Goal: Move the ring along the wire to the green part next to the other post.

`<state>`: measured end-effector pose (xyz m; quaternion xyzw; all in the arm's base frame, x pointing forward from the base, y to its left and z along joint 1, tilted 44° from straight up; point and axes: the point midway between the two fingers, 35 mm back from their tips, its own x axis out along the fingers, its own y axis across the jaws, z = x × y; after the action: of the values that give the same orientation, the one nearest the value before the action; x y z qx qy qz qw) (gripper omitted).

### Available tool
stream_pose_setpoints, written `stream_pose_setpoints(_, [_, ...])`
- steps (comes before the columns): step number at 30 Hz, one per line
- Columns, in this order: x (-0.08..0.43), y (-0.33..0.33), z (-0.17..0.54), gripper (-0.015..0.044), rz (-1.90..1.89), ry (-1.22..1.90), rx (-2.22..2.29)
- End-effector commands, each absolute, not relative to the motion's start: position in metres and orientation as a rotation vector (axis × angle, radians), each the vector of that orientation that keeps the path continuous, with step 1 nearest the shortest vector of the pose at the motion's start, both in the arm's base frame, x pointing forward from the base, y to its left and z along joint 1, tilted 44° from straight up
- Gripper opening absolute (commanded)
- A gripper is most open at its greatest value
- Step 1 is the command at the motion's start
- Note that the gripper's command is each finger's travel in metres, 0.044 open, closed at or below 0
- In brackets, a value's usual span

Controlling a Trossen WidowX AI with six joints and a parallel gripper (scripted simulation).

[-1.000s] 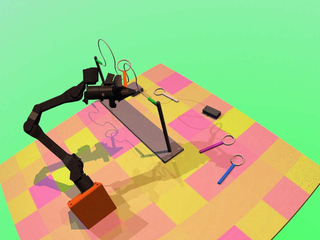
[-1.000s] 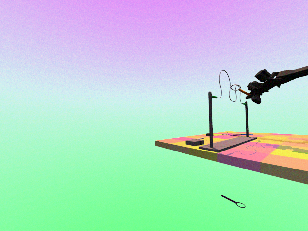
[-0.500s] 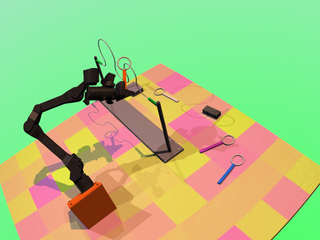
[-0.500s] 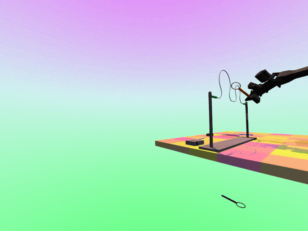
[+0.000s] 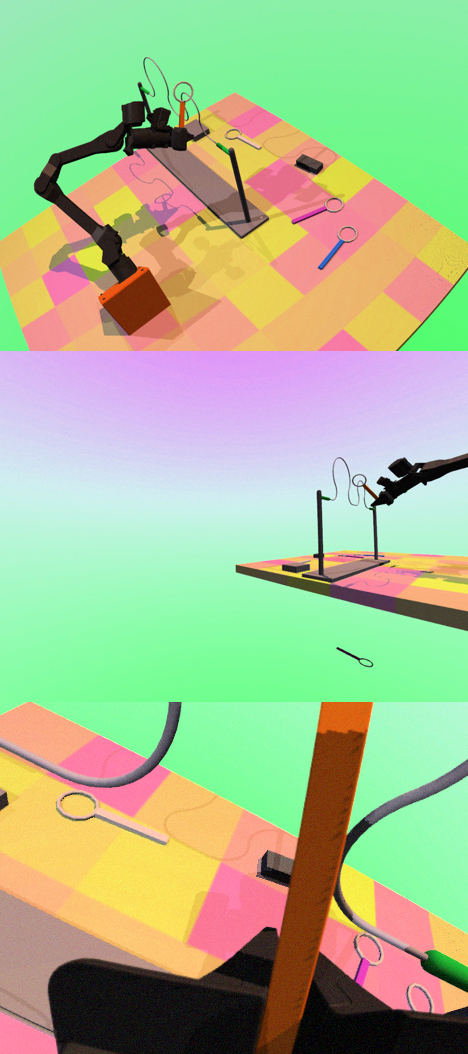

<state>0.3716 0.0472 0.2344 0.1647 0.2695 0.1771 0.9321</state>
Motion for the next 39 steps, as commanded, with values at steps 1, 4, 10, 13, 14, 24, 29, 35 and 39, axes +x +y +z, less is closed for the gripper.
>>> stream_pose_setpoints(1, [0.37,0.053,0.234,-0.015,0.382,0.556,0.426])
stream_pose_setpoints(4, [0.369,0.057,0.236,-0.015,0.395,0.554,0.49])
stream_pose_setpoints(10, [0.368,0.065,0.241,-0.015,0.422,0.55,0.617])
stream_pose_setpoints(13, [0.368,0.068,0.244,-0.015,0.435,0.547,0.681])
stream_pose_setpoints(14, [0.367,0.069,0.245,-0.015,0.439,0.546,0.702])
stream_pose_setpoints(24, [0.366,0.08,0.256,-0.015,0.48,0.533,0.916])
stream_pose_setpoints(29, [0.366,0.084,0.262,-0.015,0.5,0.525,1.022])
stream_pose_setpoints(35, [0.365,0.088,0.27,-0.015,0.523,0.514,1.15])
stream_pose_setpoints(39, [0.365,0.09,0.276,-0.015,0.538,0.505,1.236])
